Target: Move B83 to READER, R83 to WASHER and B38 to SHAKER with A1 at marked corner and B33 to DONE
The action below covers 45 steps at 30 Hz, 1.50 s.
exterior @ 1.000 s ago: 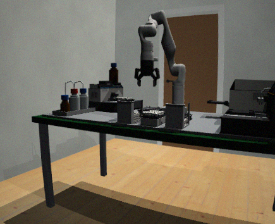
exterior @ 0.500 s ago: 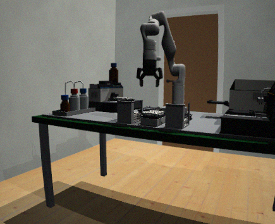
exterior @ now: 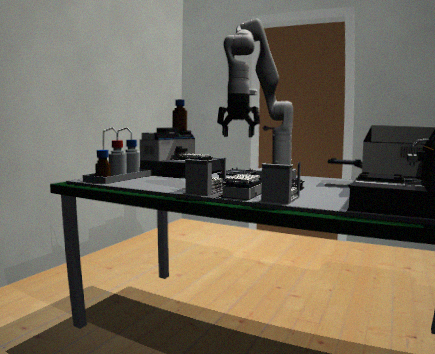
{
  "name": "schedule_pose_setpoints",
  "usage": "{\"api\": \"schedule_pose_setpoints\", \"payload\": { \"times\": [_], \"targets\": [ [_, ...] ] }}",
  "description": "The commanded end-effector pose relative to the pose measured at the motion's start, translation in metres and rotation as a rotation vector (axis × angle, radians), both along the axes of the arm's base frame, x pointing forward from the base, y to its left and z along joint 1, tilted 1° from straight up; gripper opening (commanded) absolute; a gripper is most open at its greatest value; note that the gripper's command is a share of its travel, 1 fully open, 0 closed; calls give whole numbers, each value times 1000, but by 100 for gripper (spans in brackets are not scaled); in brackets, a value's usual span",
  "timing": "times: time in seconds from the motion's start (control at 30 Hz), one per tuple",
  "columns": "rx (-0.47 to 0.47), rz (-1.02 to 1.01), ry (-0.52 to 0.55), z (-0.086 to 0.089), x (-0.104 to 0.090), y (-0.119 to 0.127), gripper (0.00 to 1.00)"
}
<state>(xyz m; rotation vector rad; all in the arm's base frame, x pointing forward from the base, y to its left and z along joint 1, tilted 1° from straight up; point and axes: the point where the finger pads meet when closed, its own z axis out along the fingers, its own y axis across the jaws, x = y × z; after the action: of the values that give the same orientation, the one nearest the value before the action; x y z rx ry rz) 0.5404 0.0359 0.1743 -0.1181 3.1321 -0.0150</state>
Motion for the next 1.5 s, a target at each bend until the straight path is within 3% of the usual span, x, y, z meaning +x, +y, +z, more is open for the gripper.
{"api": "schedule_pose_setpoints", "payload": {
  "times": [0.0,1.13,1.47],
  "targets": [
    [0,0,-2,1,0,0,100],
    [0,0,-2,1,0,0,100],
    [0,0,-2,1,-33,-2,100]
  ]
}}
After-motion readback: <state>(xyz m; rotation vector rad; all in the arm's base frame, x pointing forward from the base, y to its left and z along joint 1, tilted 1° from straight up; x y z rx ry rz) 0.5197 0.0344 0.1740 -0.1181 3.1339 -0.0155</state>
